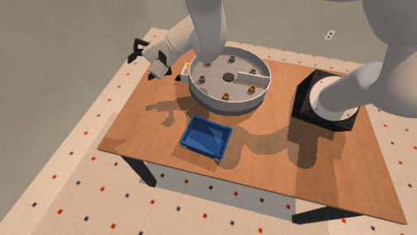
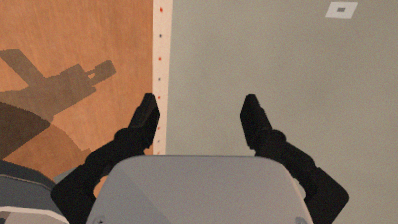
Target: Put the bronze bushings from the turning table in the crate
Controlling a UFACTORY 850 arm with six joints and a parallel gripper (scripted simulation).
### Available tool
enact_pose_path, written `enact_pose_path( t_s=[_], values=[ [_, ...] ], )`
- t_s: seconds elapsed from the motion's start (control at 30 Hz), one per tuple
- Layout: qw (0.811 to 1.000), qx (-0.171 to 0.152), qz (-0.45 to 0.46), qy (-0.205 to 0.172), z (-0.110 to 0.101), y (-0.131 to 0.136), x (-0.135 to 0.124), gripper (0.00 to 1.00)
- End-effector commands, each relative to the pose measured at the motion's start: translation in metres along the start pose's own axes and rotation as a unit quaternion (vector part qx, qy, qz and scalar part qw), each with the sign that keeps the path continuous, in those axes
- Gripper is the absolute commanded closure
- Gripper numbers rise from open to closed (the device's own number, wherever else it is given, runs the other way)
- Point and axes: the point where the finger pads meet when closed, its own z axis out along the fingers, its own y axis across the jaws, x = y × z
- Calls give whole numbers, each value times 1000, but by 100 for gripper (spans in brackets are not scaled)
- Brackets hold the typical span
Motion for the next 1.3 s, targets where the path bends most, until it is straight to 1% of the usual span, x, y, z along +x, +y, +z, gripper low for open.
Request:
enact_pose_path(
  t_s=[0.0, 0.57, 0.63, 0.7, 0.77, 0.83, 1.03, 1.1, 1.13, 1.2, 1.27],
  values=[
    [1000, -1, 0, 0, 0, 1, 0, 0],
    [1000, -1, 0, 0, 0, 1, 0, 0],
    [1000, 6, 1, -1, -4, -3, -2, 0],
    [1000, 26, 8, -5, -15, -15, -10, 0],
    [998, 59, 18, -12, -35, -35, -22, 0],
    [997, 76, 24, -16, -45, -46, -27, 0],
    [989, 137, 44, -30, -87, -85, -46, 0],
    [989, 137, 44, -30, -87, -85, -46, 0],
    [984, 165, 53, -37, -107, -103, -53, 0],
    [982, 176, 57, -40, -116, -111, -56, 0],
    [978, 193, 63, -45, -129, -122, -60, 0]
  ],
)
